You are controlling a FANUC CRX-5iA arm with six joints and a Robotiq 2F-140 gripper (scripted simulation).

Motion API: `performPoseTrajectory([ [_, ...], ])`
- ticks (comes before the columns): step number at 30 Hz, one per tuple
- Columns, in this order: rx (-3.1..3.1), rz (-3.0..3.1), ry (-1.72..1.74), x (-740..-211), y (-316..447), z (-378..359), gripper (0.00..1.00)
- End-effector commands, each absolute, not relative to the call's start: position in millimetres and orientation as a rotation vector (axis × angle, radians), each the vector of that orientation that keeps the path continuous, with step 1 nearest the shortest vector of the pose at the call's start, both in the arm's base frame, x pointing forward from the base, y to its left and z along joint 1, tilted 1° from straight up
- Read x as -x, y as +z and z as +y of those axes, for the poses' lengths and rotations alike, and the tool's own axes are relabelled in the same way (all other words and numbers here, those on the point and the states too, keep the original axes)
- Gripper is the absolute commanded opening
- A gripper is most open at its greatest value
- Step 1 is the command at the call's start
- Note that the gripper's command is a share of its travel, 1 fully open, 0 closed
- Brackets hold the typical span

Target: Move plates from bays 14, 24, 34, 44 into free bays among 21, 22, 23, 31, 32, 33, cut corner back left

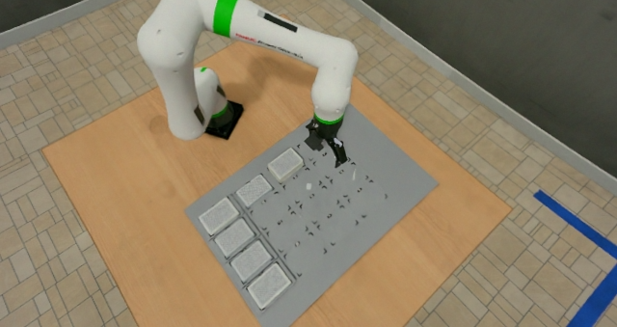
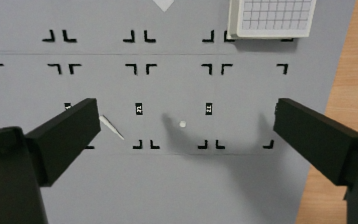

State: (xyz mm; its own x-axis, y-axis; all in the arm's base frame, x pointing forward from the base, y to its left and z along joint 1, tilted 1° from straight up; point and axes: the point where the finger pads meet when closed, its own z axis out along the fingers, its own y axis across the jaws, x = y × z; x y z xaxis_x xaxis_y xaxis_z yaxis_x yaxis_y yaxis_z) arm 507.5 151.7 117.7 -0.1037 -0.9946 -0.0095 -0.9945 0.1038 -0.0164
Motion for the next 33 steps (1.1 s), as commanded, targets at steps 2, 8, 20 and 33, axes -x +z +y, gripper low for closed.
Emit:
performPoseTrajectory([
  [2, 2.090, 2.319, -0.011, -508.0, 118.7, 151.8, 1.00],
  [8, 2.090, 2.319, -0.011, -508.0, 118.7, 151.8, 1.00],
  [20, 2.090, 2.319, -0.011, -543.8, 119.3, 148.1, 1.00],
  [33, 2.090, 2.319, -0.011, -591.5, 120.3, 143.1, 1.00],
])
